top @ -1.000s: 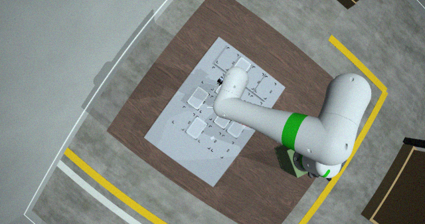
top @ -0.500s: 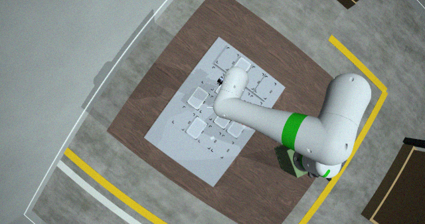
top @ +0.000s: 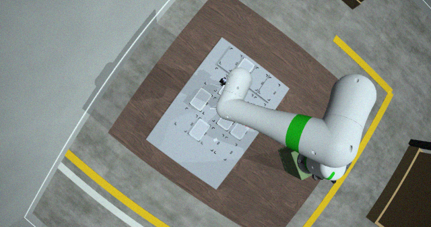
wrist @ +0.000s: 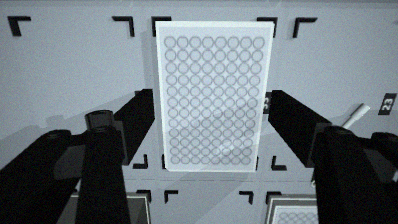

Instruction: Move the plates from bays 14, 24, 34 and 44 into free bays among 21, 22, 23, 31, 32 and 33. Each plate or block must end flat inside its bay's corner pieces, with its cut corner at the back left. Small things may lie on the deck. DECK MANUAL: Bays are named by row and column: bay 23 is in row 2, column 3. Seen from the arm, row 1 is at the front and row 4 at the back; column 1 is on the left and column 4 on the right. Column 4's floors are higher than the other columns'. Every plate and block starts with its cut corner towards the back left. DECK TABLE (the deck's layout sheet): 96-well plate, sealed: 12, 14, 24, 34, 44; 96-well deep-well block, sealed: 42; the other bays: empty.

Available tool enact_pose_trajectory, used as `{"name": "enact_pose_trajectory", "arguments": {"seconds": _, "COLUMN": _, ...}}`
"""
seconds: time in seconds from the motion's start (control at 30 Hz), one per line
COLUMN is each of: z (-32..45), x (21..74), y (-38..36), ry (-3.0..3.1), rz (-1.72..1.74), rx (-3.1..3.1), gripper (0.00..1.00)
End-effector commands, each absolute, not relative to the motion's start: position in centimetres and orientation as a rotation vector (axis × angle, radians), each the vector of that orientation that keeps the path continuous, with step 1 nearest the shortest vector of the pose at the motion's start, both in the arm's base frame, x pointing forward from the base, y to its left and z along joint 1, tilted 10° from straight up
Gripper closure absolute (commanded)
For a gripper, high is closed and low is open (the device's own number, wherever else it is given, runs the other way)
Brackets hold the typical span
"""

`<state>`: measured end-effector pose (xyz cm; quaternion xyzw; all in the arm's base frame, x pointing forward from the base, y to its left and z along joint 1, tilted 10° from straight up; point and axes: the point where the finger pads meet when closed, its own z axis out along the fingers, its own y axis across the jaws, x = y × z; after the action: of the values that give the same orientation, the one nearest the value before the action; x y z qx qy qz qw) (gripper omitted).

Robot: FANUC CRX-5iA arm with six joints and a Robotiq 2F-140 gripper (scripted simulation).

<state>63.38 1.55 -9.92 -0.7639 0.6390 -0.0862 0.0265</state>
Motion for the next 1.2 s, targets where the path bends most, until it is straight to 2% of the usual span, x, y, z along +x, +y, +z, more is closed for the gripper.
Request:
{"name": "enact_pose_trajectory", "arguments": {"seconds": 0.0, "z": -9.8, "x": 63.4, "y": 1.6, "ry": 1.973, "rz": -0.268, "rx": -2.359, "gripper": 0.3}}
{"name": "enact_pose_trajectory", "arguments": {"seconds": 1.17, "z": -7.2, "x": 63.0, "y": 1.7, "ry": 1.973, "rz": -0.268, "rx": -2.359, "gripper": 0.3}}
